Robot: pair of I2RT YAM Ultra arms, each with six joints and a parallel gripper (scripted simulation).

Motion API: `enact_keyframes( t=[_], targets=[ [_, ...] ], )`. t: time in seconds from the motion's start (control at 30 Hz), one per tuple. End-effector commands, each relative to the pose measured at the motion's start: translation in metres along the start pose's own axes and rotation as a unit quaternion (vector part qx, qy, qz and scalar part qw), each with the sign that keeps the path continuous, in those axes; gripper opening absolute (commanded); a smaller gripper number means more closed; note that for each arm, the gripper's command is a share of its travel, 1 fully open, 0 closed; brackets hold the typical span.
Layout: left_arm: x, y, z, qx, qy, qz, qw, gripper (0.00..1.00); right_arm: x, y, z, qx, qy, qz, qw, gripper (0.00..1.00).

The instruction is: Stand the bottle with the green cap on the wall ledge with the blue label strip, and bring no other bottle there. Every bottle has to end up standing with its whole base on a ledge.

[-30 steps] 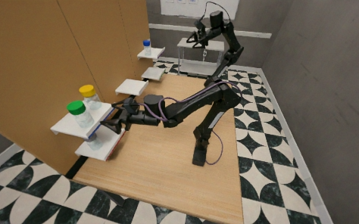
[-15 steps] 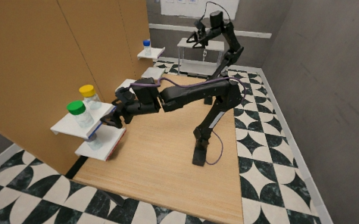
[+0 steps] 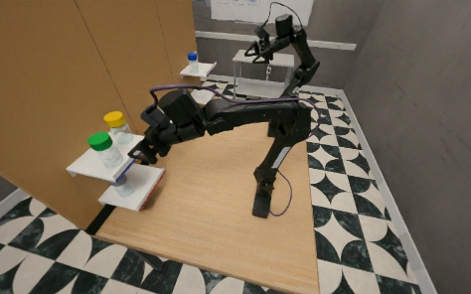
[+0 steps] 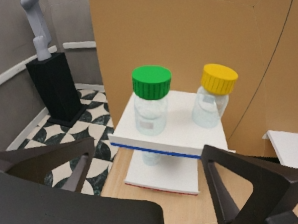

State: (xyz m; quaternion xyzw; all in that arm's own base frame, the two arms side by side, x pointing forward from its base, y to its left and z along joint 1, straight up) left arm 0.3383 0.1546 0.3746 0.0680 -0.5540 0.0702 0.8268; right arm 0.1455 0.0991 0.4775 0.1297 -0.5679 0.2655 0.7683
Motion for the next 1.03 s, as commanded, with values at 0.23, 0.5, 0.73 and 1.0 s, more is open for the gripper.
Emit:
enact_keyframes(
  t=[0.23, 0.5, 0.73, 1.0],
  targets=[
    [0.018, -0.0036, 0.0095, -0.001, -0.019, -0.012, 1.0, 1.0, 0.0017, 0.0007, -0.0016, 0.002, 0.004, -0.003, 1.0, 0.89],
    [0.0135, -0.0016, 0.008, 0.001, -0.013, -0.007, 1.0, 1.0, 0.0017, 0.0007, -0.0016, 0.002, 0.004, -0.003, 1.0, 0.89],
    [0.0135, -0.0016, 0.008, 0.001, -0.013, -0.007, 1.0, 1.0, 0.0017, 0.0007, -0.0016, 0.002, 0.004, -0.003, 1.0, 0.89],
    [0.0135, -0.0016, 0.008, 0.001, -0.013, -0.007, 1.0, 1.0, 0.0017, 0.0007, -0.0016, 0.002, 0.004, -0.003, 1.0, 0.89]
  ],
)
Point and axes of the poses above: on each arm, the point where the finger pads meet when closed, its own z axis back along the fingers, its own y axis across the jaws, x = y × z, the point moved 5 cm from there along z, back along the fingers, and after that the axes turned 2 degrees about z, right-handed, at the moved point
